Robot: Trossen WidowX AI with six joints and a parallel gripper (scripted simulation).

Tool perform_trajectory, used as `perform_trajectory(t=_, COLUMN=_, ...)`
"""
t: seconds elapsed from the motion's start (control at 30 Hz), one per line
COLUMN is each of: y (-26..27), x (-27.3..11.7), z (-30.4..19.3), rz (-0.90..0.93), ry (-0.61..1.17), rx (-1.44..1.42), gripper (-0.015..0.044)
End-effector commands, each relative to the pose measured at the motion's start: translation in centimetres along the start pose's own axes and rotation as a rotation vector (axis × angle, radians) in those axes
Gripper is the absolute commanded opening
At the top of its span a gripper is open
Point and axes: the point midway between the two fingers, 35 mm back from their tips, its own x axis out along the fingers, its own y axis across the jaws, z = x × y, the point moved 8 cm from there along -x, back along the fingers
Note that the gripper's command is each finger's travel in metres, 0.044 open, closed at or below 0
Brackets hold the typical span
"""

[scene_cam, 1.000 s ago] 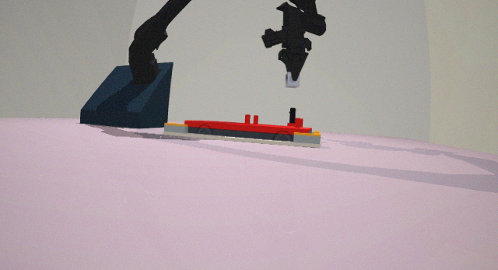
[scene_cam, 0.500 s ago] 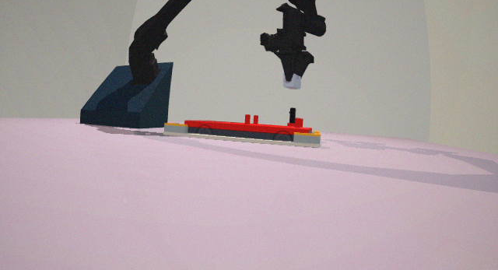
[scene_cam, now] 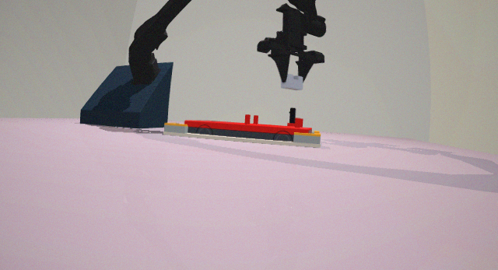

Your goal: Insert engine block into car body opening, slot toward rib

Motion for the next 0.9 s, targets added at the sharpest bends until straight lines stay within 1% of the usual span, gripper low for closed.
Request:
perform_trajectory(t=0.0, y=0.04, x=0.13, z=0.04, rz=0.001, ry=0.001, rx=0.145, gripper=0.0)
perform_trajectory(t=0.87, y=0.07, x=0.49, z=0.05, rz=0.001, ry=0.001, rx=1.05, gripper=0.0)
